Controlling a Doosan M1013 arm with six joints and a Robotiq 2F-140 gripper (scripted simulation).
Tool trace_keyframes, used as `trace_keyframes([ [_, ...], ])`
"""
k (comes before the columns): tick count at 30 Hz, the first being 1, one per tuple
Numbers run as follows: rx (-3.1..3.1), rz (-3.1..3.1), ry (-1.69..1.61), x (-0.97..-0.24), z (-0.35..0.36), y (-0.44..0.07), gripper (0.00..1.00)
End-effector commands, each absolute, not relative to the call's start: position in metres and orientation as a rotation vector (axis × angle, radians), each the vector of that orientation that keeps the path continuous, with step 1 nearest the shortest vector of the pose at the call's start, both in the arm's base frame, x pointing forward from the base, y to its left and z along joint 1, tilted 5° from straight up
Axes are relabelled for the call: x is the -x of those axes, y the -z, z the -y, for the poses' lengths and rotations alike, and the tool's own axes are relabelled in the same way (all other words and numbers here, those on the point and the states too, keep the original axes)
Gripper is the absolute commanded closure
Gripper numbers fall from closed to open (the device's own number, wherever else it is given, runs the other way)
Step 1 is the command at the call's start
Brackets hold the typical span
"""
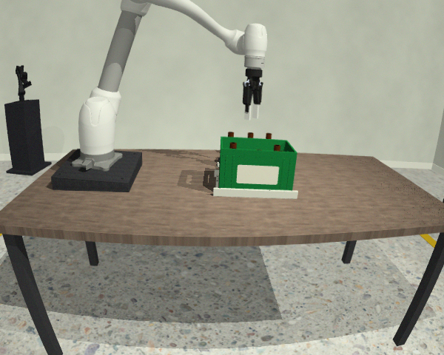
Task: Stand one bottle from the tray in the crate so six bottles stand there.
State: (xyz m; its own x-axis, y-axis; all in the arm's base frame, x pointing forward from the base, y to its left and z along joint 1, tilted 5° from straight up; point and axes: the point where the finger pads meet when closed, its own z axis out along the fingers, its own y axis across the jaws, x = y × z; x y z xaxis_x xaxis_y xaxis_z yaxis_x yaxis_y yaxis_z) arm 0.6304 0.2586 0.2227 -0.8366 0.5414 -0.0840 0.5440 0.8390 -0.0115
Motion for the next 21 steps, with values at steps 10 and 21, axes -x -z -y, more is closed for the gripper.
trace_keyframes([
  [10,-0.869,-2.938,0.053,-0.631,-0.258,-0.216,0.62],
  [21,-0.869,-2.938,0.053,-0.633,-0.257,-0.203,0.62],
])
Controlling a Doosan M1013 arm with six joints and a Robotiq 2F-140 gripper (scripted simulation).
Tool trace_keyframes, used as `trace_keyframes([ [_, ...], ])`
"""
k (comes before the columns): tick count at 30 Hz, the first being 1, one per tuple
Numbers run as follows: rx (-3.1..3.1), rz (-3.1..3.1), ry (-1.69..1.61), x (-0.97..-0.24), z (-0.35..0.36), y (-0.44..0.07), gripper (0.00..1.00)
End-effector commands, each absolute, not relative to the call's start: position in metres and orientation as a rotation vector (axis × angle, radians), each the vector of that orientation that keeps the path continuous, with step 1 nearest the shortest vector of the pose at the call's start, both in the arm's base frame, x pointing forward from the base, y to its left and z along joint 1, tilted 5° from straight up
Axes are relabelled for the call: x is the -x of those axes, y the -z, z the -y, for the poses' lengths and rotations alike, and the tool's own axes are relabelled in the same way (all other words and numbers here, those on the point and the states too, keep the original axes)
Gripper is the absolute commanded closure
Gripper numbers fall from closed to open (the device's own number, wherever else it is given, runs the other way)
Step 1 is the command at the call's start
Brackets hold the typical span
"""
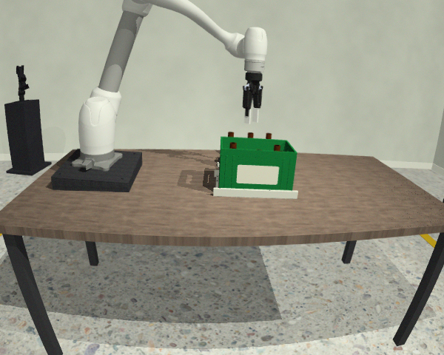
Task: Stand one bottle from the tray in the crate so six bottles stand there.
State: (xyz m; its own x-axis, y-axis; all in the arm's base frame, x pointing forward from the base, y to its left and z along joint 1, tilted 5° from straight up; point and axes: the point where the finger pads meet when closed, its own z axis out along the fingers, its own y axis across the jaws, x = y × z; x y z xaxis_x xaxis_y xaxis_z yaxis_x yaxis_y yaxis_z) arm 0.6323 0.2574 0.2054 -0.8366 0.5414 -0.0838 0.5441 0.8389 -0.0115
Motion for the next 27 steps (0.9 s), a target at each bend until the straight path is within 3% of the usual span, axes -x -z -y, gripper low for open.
trace_keyframes([
  [1,-0.869,-2.938,0.053,-0.633,-0.257,-0.202,0.62],
  [27,-0.869,-2.938,0.053,-0.635,-0.256,-0.179,0.62],
])
